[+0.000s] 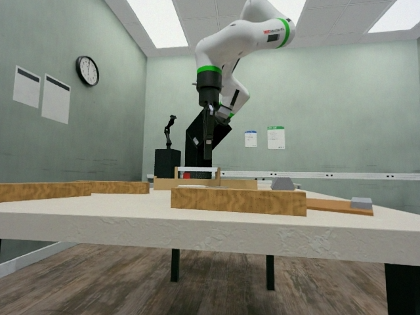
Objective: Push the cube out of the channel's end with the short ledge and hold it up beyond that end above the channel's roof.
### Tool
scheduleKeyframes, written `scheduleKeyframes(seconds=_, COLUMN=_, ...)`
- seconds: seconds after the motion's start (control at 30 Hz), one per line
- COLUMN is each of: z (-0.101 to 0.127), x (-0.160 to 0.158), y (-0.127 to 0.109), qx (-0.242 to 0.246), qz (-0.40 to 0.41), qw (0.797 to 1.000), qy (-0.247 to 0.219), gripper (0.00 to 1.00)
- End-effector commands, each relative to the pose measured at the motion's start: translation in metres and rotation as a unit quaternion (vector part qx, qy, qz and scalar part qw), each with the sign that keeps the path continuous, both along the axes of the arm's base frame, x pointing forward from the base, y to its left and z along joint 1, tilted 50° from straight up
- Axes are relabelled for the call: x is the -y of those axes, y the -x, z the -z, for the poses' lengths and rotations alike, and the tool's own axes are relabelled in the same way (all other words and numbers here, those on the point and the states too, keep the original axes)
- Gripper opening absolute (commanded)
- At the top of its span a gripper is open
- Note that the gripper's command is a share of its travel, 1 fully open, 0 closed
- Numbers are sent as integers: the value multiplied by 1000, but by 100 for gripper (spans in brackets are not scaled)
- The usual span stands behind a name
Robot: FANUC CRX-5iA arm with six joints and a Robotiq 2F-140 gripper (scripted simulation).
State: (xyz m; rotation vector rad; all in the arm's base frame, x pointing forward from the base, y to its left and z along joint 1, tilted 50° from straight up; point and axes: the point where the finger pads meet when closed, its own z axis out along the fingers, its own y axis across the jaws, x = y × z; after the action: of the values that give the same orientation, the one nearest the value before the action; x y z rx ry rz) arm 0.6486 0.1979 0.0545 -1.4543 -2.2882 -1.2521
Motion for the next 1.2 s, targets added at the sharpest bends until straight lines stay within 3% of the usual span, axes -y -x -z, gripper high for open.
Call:
scheduleKeyframes(seconds=0.0, z=-1, x=1, y=0, qx=2, qz=-1, qw=1000, qy=1, gripper=10)
scheduleKeyframes(seconds=0.2, z=-1, x=1, y=0, qx=37, qz=-32, qw=999, qy=15, gripper=10)
scheduleKeyframes(seconds=0.37, z=-1, x=1, y=-1, qx=116, qz=-102, qw=987, qy=47, gripper=10)
scheduleKeyframes(seconds=0.43, z=-1, x=1, y=-1, qx=116, qz=-102, qw=987, qy=47, gripper=10)
scheduleKeyframes(seconds=0.5, z=-1, x=1, y=-1, qx=161, qz=-143, qw=974, qy=66, gripper=10)
scheduleKeyframes(seconds=0.57, z=-1, x=2, y=-1, qx=213, qz=-189, qw=955, qy=87, gripper=10)
scheduleKeyframes(seconds=0.73, z=-1, x=2, y=-1, qx=288, qz=-260, qw=913, qy=123, gripper=10)
scheduleKeyframes(seconds=0.93, z=-1, x=3, y=-1, qx=375, qz=-347, qw=843, qy=167, gripper=10)
scheduleKeyframes(seconds=1.0, z=-1, x=3, y=-1, qx=375, qz=-347, qw=843, qy=167, gripper=10)
scheduleKeyframes(seconds=1.03, z=-1, x=3, y=-1, qx=416, qz=-387, qw=802, qy=186, gripper=10)
scheduleKeyframes(seconds=1.17, z=-1, x=3, y=-1, qx=460, qz=-433, qw=746, qy=209, gripper=10)
